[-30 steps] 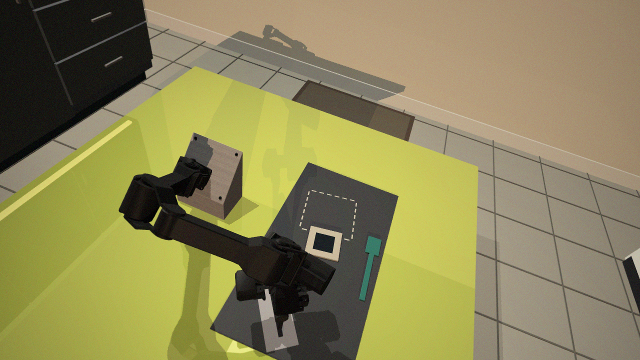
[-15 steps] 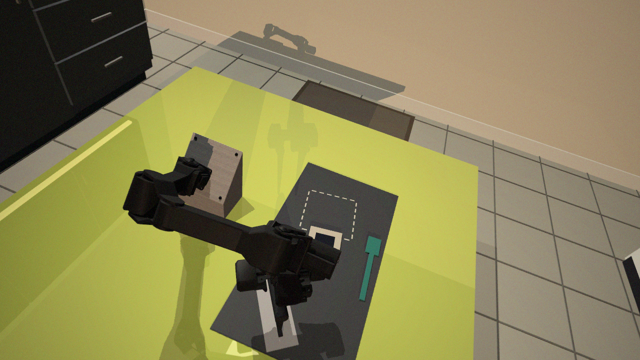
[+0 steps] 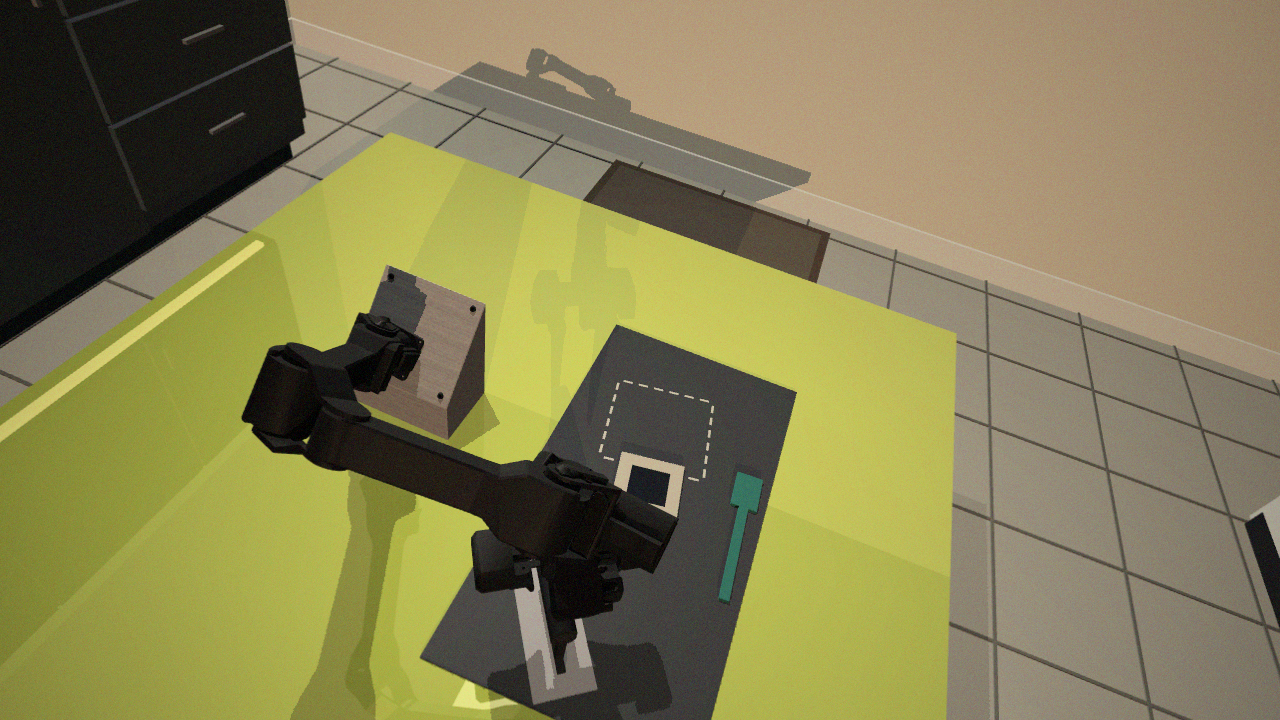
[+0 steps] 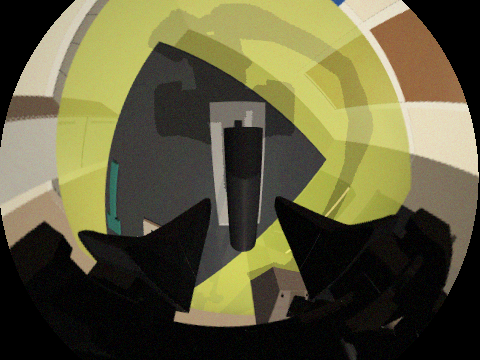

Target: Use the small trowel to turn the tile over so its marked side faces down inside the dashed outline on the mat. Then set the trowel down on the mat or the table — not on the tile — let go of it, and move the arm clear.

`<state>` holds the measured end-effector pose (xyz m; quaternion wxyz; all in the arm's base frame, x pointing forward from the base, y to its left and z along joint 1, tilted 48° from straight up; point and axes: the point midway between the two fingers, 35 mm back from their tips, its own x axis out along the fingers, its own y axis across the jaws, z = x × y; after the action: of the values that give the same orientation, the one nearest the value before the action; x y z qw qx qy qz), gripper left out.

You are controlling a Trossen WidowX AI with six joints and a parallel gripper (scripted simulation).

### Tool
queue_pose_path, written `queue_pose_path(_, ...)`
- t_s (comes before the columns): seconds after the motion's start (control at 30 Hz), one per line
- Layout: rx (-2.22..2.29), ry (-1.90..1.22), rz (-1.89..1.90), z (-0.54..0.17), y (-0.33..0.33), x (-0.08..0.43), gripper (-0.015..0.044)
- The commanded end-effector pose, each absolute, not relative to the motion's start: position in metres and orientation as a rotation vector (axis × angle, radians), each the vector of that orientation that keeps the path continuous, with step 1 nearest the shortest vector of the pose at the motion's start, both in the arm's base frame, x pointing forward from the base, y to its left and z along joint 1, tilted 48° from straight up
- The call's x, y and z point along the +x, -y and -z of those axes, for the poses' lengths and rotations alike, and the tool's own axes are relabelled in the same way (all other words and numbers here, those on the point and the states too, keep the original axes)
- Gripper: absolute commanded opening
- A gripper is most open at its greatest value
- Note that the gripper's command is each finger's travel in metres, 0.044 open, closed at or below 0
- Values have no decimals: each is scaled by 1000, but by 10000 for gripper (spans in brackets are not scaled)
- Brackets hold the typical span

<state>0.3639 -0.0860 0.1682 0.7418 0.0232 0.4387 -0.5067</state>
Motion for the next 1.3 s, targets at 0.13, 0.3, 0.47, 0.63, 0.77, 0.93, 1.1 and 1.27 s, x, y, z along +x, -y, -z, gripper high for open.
queue_pose_path(0.13, 37, -969, 1105, -159, 96, 364, 270)
queue_pose_path(0.3, 31, -972, 1101, -153, 101, 364, 270)
queue_pose_path(0.47, 30, -973, 1101, -153, 102, 364, 191)
queue_pose_path(0.63, 30, -973, 1101, -153, 102, 364, 130)
queue_pose_path(0.77, 30, -973, 1101, -153, 102, 364, 130)
queue_pose_path(0.93, 30, -973, 1101, -153, 102, 364, 130)
queue_pose_path(1.1, 30, -973, 1101, -153, 102, 364, 130)
queue_pose_path(1.27, 30, -973, 1101, -153, 102, 364, 130)
